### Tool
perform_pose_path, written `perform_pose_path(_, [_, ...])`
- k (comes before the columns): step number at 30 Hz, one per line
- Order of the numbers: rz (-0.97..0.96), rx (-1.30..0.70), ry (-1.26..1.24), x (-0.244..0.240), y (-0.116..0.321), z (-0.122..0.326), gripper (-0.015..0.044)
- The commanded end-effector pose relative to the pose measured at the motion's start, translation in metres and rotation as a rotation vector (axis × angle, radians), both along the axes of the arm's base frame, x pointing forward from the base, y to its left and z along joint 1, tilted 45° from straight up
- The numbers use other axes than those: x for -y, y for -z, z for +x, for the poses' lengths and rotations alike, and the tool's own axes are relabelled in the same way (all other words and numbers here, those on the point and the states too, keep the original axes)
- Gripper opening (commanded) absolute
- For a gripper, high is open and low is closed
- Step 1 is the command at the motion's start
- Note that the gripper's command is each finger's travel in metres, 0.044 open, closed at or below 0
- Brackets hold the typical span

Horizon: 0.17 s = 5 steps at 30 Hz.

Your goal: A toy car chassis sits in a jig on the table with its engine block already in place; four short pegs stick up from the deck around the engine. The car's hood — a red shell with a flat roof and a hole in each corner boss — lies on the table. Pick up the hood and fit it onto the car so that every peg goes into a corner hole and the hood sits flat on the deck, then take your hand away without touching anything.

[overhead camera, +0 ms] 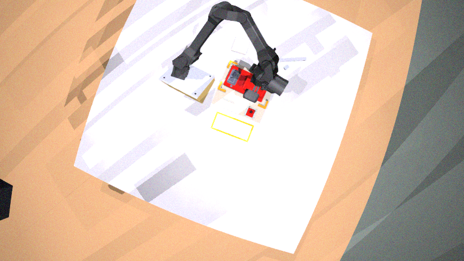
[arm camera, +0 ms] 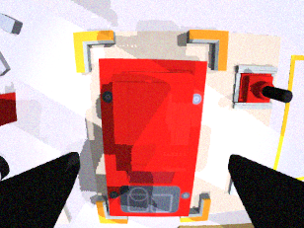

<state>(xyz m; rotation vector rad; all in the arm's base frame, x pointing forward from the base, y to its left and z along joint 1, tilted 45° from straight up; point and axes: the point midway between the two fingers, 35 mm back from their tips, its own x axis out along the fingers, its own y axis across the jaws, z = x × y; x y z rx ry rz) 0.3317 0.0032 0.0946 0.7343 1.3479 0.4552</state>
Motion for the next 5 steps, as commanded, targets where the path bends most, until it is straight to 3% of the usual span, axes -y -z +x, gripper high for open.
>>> perform_pose_path(1, [0.002,0.003,-0.003,-0.0003,-0.0008,-0.0001,0.044])
perform_pose_path(5, [0.002,0.003,-0.003,-0.0003,-0.0008,-0.0001,0.044])
